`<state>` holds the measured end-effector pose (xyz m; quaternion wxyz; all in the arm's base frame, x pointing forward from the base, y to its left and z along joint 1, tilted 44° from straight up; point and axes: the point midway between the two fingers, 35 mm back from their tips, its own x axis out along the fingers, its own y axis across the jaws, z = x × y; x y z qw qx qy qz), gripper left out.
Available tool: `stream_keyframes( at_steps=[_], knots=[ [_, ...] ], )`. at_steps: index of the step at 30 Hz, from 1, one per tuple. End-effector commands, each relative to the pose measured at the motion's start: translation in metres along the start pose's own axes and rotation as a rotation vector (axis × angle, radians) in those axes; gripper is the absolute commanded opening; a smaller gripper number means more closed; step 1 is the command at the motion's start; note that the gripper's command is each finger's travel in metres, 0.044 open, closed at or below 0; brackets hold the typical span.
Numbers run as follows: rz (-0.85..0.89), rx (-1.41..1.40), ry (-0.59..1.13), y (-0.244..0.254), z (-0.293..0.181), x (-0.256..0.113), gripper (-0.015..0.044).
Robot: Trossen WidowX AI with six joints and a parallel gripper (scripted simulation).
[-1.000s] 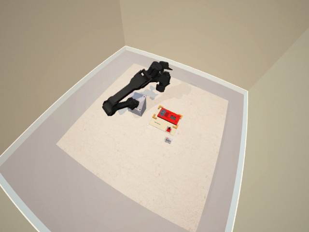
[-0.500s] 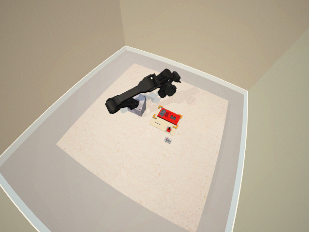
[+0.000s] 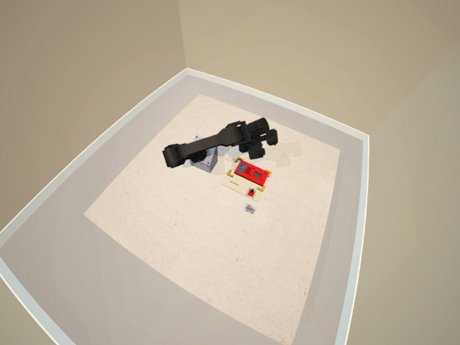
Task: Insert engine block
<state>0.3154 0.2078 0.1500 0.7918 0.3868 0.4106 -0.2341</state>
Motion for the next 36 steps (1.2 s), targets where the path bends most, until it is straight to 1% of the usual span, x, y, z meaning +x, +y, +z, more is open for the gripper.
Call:
stream_keyframes(
  at_steps=[1,19,36],
  knots=[
    [-0.038,0.127,-0.046,-0.002,0.018,0.011,0.044],
    [-0.166,0.683,-0.271,-0.023,0.097,0.049,0.044],
    [-0.216,1.194,-0.545,-0.059,0.171,0.075,0.044]
  ],
)
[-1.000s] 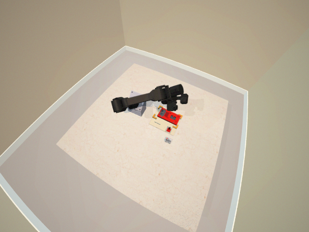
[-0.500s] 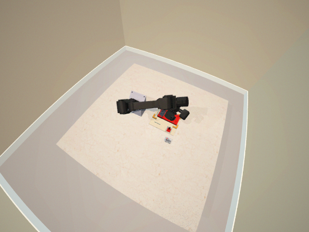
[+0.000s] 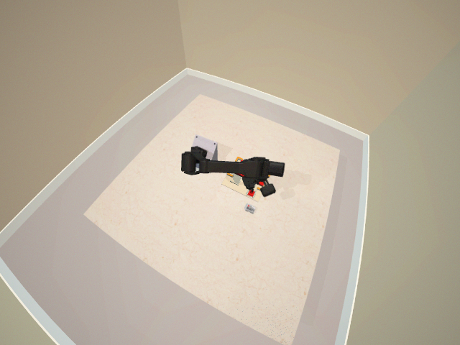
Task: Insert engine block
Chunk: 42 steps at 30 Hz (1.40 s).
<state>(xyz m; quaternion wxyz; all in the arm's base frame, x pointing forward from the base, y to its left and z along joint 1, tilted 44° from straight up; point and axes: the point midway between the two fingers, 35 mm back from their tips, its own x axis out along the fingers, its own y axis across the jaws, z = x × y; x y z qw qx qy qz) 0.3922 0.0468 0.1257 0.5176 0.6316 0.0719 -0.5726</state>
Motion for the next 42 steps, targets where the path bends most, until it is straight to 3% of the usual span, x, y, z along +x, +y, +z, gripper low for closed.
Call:
stream_keyframes(
  at_steps=[1,20,26,30,42],
  knots=[
    [0.004,0.126,-0.059,0.012,0.012,0.013,0.044],
    [0.067,0.689,-0.331,0.057,0.079,0.07,0.044],
    [0.071,0.708,-0.339,0.058,0.082,0.071,0.044],
    [0.072,0.708,-0.34,0.056,0.094,0.101,0.044],
    [0.073,0.708,-0.34,0.054,0.1,0.119,0.044]
  ],
)
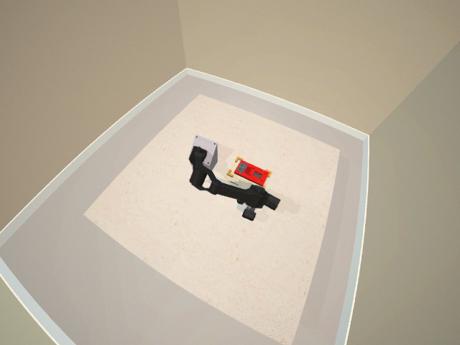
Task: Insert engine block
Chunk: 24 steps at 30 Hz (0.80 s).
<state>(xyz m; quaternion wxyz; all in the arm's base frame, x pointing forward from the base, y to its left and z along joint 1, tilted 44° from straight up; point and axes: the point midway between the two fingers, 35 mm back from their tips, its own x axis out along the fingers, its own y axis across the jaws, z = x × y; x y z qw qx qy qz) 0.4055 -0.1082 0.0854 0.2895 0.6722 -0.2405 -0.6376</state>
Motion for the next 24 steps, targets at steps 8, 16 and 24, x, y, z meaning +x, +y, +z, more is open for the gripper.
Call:
stream_keyframes(
  at_steps=[8,16,24],
  knots=[
    [0.003,-0.008,-0.005,-0.001,0.001,0.017,0.044],
    [0.003,-0.008,-0.005,-0.002,0.002,0.03,0.044],
    [0.003,-0.008,-0.005,-0.002,0.002,0.031,0.0283]
  ],
)
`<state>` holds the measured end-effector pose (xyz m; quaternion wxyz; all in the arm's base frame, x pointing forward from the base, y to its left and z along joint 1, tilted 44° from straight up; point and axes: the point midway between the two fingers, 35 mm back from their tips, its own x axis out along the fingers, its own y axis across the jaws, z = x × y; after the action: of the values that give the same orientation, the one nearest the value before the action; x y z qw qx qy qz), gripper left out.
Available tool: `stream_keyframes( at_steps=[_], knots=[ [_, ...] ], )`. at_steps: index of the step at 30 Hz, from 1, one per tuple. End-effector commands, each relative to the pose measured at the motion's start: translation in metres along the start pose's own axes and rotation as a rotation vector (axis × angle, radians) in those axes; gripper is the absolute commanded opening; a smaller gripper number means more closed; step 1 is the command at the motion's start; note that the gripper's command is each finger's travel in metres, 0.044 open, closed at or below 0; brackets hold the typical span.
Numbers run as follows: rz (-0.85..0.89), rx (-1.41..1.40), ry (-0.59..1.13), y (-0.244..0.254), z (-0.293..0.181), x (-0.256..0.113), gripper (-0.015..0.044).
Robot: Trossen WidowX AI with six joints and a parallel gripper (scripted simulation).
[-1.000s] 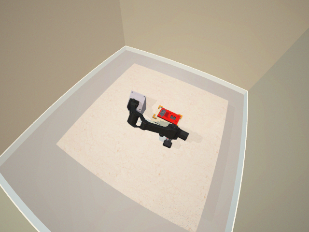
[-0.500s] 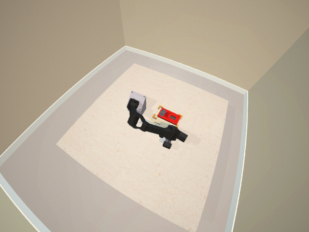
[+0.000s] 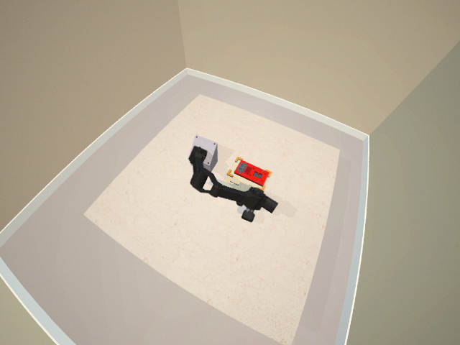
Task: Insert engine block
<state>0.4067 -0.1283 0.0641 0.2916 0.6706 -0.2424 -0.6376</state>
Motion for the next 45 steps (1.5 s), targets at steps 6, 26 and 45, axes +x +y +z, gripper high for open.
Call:
stream_keyframes(
  at_steps=[6,26,45],
  knots=[
    [-0.003,-0.007,-0.002,-0.001,0.001,0.002,0.0145],
    [-0.015,-0.008,0.025,-0.001,-0.001,-0.036,0.0],
    [-0.036,-0.011,0.066,-0.001,0.005,-0.096,0.0]
  ],
)
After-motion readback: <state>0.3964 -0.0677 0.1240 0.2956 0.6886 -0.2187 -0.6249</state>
